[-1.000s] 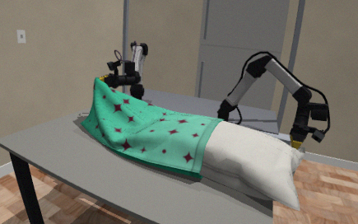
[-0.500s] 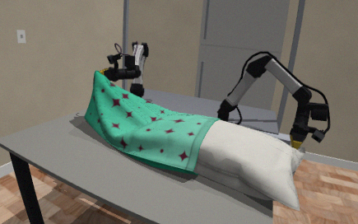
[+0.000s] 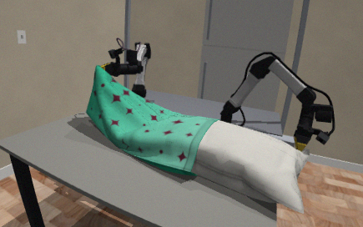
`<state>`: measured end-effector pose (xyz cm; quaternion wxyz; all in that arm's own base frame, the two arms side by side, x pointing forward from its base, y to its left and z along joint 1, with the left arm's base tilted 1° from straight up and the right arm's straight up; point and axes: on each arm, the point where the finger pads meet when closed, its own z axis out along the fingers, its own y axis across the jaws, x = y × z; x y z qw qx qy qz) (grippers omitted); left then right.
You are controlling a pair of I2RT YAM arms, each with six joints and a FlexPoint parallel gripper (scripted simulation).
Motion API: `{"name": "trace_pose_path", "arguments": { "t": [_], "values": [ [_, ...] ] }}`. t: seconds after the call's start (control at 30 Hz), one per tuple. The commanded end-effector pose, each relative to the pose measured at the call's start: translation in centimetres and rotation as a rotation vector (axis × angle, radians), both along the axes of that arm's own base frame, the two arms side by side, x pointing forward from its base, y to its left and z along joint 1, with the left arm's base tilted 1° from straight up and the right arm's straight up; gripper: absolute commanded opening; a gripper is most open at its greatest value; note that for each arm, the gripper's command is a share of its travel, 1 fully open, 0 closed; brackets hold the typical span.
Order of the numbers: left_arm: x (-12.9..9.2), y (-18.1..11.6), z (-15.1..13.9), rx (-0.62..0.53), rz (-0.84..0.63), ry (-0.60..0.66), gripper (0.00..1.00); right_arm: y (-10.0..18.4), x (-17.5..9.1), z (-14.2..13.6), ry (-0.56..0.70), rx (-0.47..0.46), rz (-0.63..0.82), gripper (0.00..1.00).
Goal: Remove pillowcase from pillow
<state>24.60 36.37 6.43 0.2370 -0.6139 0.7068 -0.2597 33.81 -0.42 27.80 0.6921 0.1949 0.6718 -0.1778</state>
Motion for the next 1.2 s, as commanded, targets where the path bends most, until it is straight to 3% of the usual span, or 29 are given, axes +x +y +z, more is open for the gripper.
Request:
{"name": "trace_pose_path", "arguments": {
  "t": [0.0,0.33,0.83,0.93,1.17],
  "values": [
    [-0.2,1.1,0.0,0.036,0.017,-0.003,0.00,-0.7,-0.1,1.9,-0.037,0.019,-0.033,0.00],
    [-0.2,1.1,0.0,0.036,0.017,-0.003,0.00,-0.7,0.0,2.1,-0.050,0.026,-0.033,0.00],
    [-0.2,1.1,0.0,0.036,0.017,-0.003,0.00,-0.8,-0.2,-1.1,0.026,-0.007,-0.034,0.00],
    [-0.2,1.1,0.0,0.036,0.017,-0.003,0.00,-0.2,0.5,1.9,-0.039,0.018,-0.008,0.00],
    [-0.2,1.1,0.0,0.036,0.017,-0.003,0.00,0.4,2.0,3.0,0.015,-0.006,0.040,0.00]
  ]
}}
